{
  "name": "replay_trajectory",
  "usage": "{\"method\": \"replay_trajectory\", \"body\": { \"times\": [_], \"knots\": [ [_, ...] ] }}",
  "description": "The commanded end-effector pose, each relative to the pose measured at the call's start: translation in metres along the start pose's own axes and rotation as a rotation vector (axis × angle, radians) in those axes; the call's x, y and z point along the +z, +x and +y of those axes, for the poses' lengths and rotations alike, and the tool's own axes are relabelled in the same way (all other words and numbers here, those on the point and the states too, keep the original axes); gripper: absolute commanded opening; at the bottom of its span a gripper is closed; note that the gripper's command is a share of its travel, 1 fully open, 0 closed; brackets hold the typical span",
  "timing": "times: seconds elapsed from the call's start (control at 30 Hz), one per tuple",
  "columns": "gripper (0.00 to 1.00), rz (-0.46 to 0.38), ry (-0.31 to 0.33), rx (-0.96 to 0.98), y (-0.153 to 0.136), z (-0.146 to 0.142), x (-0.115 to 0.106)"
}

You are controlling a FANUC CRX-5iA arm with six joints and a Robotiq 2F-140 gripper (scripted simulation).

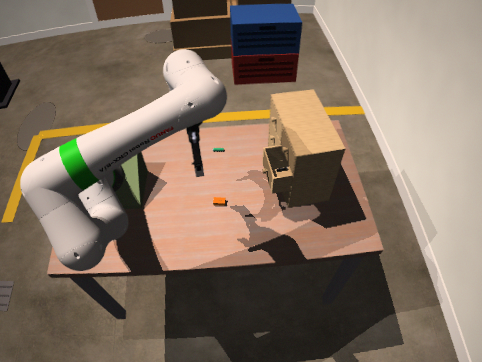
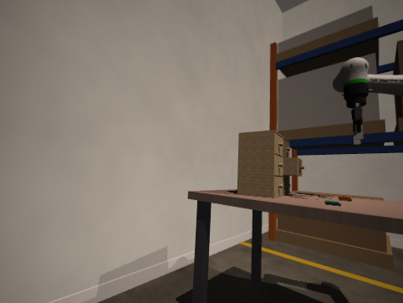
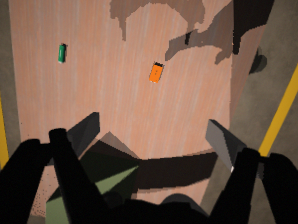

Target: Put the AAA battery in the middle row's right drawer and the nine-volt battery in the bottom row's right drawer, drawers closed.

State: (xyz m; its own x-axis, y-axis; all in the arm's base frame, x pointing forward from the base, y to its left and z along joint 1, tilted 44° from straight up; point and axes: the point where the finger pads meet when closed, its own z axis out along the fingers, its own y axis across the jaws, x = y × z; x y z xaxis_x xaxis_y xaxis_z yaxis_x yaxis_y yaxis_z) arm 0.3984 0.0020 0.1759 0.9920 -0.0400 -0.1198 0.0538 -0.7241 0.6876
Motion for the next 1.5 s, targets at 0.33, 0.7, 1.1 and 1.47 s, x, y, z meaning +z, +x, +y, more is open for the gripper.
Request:
{"method": "replay_trajectory", "body": {
  "times": [0.33, 0.7, 1.1, 1.47],
  "knots": [
    [1.00, 0.067, 0.002, 0.000, -0.004, 0.003, 0.005],
    [1.00, 0.328, 0.002, 0.001, 0.018, 0.003, 0.026],
    [1.00, 0.686, 0.001, 0.001, 0.048, 0.003, 0.055],
    [1.00, 0.998, 0.001, 0.002, 0.074, 0.003, 0.080]
  ]
}}
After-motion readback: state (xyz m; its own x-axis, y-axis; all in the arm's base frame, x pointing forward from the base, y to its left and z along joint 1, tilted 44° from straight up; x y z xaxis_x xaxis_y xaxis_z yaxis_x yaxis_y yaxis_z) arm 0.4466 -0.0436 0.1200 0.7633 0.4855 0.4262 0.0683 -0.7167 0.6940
